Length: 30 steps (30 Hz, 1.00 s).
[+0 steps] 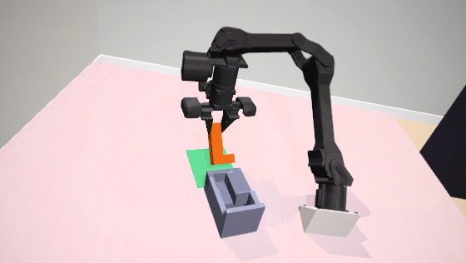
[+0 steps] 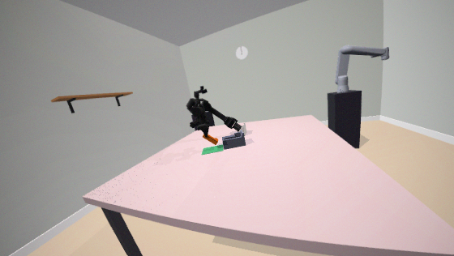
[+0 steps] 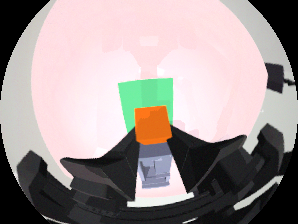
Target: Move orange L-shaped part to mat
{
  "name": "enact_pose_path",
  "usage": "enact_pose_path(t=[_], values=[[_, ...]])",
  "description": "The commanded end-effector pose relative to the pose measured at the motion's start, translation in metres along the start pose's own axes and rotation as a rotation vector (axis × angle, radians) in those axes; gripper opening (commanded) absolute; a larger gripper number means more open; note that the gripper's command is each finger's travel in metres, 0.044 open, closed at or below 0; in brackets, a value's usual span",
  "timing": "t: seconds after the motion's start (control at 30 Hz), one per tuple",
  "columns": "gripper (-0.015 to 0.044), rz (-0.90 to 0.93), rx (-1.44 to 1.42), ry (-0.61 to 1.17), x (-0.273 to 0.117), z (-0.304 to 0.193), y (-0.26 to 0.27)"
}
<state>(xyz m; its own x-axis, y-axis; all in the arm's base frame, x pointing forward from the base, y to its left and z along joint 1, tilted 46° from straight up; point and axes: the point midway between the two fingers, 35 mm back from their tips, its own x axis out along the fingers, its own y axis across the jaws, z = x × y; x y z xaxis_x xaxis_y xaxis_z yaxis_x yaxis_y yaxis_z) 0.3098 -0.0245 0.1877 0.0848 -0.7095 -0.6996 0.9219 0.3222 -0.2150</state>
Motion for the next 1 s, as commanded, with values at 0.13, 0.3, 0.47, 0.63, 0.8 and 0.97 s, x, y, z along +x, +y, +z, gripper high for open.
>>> enact_pose_path(t=[0.13, 0.3, 0.47, 0.63, 0.8, 0.97], values=[[0.0, -0.009, -0.004, -0.002, 0.015, 0.001, -0.001], [0.0, -0.009, -0.004, -0.003, 0.022, 0.001, -0.001], [0.0, -0.01, -0.004, -0.003, 0.029, 0.001, -0.002], [0.0, -0.01, -0.004, -0.003, 0.029, 0.001, -0.002], [0.0, -0.01, -0.004, -0.003, 0.029, 0.001, -0.002], [0.0, -0.01, -0.004, -0.003, 0.029, 0.001, -0.002]])
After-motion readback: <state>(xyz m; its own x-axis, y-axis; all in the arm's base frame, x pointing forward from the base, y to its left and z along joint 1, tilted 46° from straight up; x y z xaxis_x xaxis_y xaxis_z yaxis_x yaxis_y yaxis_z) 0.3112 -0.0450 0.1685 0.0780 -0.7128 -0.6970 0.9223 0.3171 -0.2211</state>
